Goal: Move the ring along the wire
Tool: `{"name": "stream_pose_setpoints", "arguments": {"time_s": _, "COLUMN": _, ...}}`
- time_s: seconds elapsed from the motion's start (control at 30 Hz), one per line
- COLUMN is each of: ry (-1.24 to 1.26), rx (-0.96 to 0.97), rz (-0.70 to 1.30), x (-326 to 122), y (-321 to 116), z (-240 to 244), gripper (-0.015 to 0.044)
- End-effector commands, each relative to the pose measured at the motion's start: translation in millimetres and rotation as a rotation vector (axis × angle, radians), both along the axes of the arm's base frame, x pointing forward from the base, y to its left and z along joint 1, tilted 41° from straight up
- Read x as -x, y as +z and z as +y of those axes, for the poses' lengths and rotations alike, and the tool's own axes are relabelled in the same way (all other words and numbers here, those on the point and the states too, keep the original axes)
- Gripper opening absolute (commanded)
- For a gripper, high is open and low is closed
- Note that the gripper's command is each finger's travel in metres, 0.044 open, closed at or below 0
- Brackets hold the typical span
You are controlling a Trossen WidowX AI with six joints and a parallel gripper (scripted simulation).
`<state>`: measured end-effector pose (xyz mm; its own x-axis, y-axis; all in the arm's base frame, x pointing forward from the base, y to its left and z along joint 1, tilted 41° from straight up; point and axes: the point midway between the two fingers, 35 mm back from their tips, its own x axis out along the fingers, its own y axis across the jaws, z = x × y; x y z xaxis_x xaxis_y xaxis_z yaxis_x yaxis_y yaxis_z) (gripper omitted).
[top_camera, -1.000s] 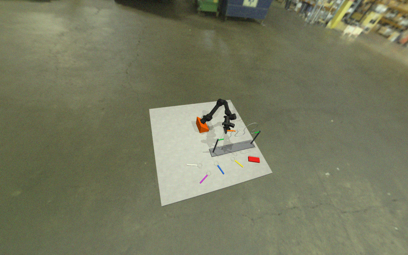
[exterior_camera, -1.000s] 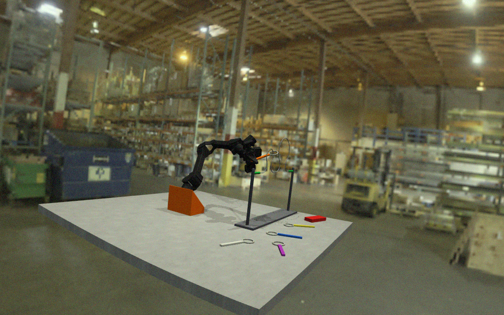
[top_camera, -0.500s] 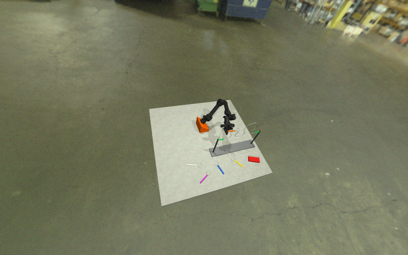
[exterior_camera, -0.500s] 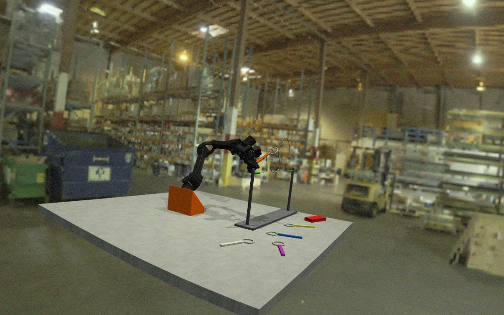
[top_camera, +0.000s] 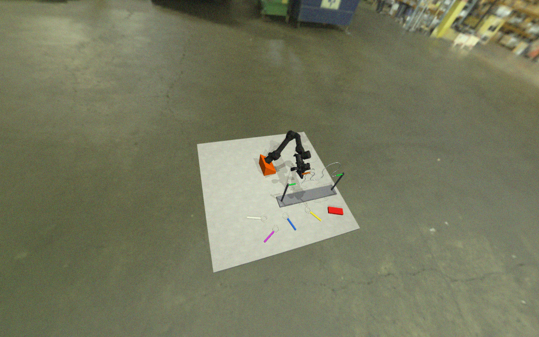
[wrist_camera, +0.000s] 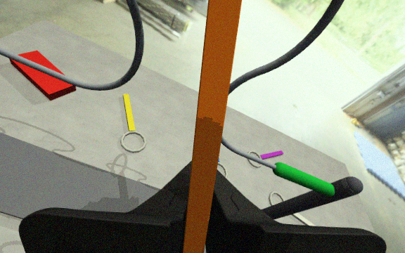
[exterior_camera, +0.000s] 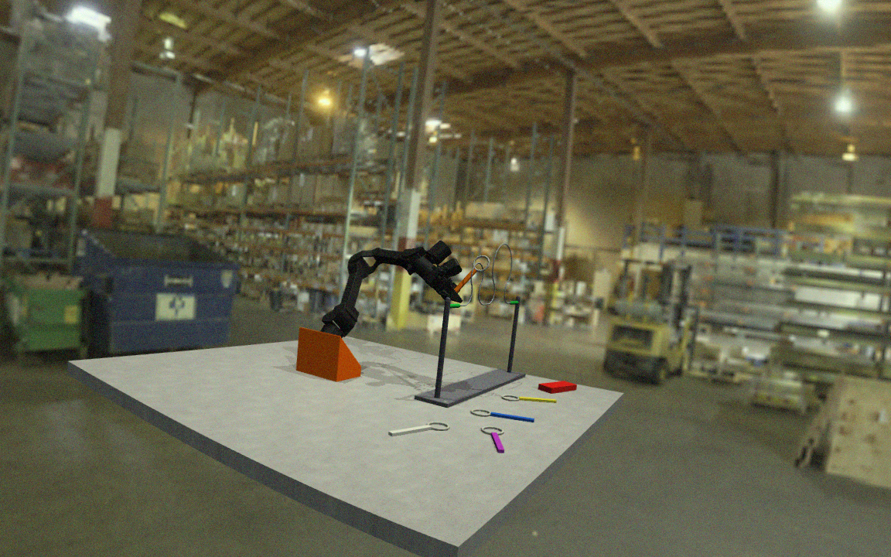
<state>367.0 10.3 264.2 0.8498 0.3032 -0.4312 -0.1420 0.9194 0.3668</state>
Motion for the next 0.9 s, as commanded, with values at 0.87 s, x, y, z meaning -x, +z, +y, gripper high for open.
{"name": "stream_pose_setpoints", "arguments": {"time_s": 0.87, "ry": -0.003, "rx": -0.728, "rz": 0.032, "x": 2.2, "y": 30.5, "z": 41.7, "gripper": -0.015}}
